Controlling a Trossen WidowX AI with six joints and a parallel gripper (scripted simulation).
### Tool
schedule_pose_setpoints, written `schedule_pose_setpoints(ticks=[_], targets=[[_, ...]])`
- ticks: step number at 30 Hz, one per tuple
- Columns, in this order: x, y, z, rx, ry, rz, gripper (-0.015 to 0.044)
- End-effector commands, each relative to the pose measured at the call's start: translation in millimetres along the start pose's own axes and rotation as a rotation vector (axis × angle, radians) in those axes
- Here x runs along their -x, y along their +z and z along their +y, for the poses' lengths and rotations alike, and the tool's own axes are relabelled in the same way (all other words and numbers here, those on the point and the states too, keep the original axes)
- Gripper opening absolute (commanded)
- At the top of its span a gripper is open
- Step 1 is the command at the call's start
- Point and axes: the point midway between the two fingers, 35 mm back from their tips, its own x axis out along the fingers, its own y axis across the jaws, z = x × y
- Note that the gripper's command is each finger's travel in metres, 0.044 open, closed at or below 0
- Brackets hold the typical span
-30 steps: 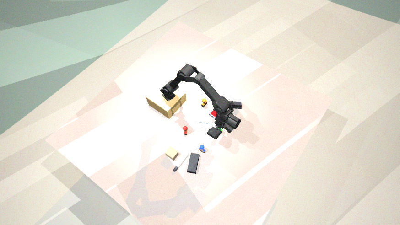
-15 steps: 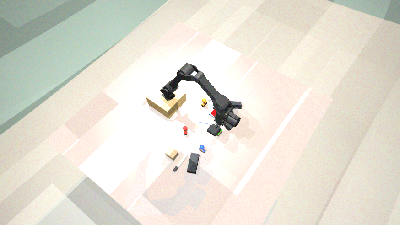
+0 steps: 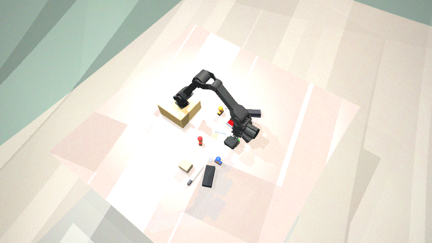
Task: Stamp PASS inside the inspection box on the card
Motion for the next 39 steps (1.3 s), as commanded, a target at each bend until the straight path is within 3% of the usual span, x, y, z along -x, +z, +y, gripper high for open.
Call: schedule_pose_setpoints(ticks=[1, 32, 39], targets=[[-10.6, -1.3, 0.6, -0.004, 0.005, 0.009, 0.0226], [-48.8, -4.0, 1.2, -0.004, 0.005, 0.010, 0.0226], [-46.3, -3.5, 0.6, 0.000, 0.001, 0.006, 0.0180]])
